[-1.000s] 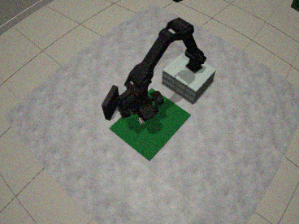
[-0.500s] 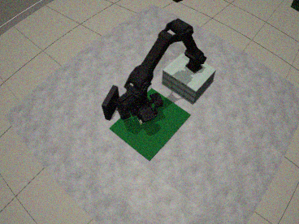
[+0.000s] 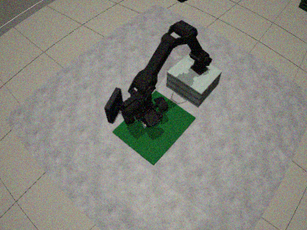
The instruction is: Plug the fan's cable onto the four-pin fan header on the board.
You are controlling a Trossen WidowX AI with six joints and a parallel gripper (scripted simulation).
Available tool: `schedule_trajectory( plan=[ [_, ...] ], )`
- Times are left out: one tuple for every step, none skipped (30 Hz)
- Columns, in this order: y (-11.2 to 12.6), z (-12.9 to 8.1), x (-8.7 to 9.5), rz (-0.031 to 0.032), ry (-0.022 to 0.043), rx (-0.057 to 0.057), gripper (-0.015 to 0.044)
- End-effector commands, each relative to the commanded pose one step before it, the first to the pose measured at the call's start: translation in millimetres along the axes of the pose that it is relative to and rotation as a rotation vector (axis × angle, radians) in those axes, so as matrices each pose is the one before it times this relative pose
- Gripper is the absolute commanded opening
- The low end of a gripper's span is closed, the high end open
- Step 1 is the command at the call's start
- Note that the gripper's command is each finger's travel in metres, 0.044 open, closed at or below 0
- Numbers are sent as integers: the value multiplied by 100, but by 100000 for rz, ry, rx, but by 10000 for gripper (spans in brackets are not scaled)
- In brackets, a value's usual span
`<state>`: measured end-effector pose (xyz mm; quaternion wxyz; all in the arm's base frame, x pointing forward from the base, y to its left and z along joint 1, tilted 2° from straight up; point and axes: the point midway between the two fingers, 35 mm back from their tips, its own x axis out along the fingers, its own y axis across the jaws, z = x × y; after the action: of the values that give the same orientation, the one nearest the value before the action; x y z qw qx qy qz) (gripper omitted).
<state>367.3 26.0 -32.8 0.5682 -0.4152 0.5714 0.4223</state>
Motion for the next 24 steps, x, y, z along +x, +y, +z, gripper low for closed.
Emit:
schedule_trajectory(
  plan=[
    [-18, -11, -38, -344, 70, 591, 0],
    [0, 0, 4, 0, 0, 0, 0],
    [0, 0, 8, 0, 0, 0, 0],
    [0, 0, 12, 0, 0, 0, 0],
    [0, 0, 15, 0, 0, 0, 0],
    [0, 0, 19, 0, 0, 0, 0],
    [0, 0, 22, 0, 0, 0, 0],
    [1, 0, 22, 0, 0, 0, 0],
    [1, 0, 23, 0, 0, 0, 0],
    [3, -1, 25, 0, 0, 0, 0],
    [3, -1, 26, 0, 0, 0, 0],
    [3, -1, 25, 0, 0, 0, 0],
    [5, -2, 24, 0, 0, 0, 0],
    [4, -1, 25, 0, 0, 0, 0],
    [3, -1, 26, 0, 0, 0, 0],
    [4, -1, 26, 0, 0, 0, 0],
    [3, -1, 26, 0, 0, 0, 0],
    [3, -1, 26, 0, 0, 0, 0],
    [3, -1, 25, 0, 0, 0, 0],
    [2, -1, 25, 0, 0, 0, 0],
    [2, -1, 25, 0, 0, 0, 0],
    [2, -1, 25, 0, 0, 0, 0],
    [1, -1, 25, 0, 0, 0, 0],
    [1, 0, 25, 0, 0, 0, 0]
  ],
)
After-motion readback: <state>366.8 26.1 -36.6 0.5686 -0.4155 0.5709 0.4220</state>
